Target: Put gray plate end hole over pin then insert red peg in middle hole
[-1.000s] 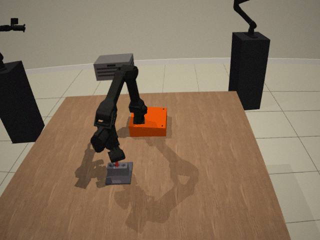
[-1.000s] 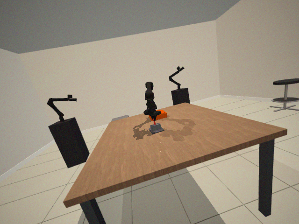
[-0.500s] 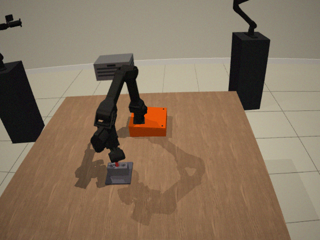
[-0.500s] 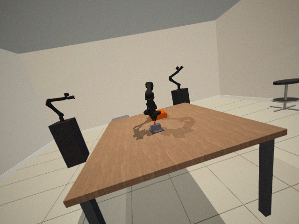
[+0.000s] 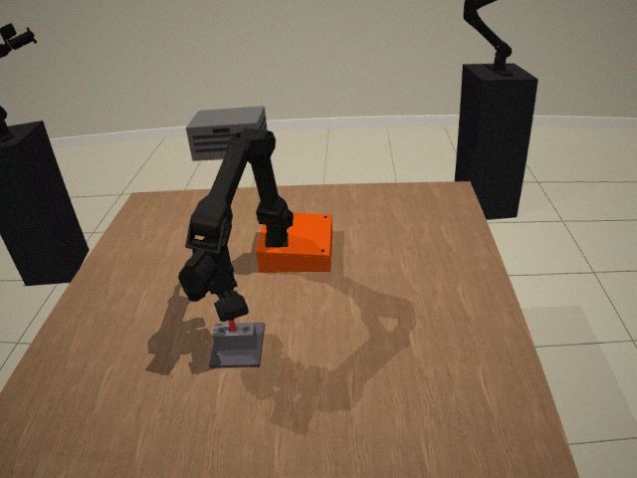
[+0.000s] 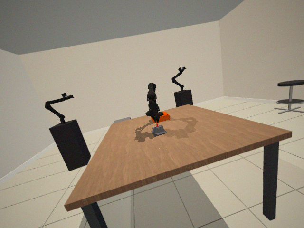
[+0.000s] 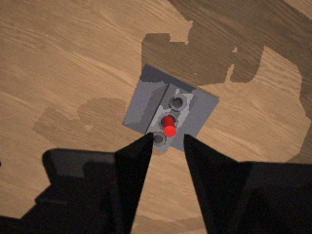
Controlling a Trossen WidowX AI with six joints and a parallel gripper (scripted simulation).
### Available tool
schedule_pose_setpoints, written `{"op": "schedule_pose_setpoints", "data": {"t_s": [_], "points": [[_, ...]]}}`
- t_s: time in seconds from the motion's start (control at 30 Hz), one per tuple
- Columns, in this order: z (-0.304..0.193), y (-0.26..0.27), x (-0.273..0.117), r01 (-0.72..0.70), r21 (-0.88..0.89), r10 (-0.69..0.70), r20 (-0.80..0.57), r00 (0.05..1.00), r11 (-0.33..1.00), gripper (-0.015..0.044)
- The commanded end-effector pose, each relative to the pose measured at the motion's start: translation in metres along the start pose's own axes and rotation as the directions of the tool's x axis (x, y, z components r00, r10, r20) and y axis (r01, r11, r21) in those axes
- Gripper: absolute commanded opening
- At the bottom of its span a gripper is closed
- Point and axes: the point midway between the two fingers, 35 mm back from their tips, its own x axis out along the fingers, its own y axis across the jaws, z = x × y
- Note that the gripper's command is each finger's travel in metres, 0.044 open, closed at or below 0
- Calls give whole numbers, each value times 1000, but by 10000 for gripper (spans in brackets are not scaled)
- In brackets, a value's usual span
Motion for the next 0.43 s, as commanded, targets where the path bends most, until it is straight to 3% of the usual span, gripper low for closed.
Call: {"op": "schedule_pose_setpoints", "data": {"t_s": [0.0, 0.4], "points": [[0, 0, -3, -2, -5, 2, -3, 1000, 1000, 150], [1, -1, -11, -2, -5, 2, -2, 1000, 1000, 150]]}}
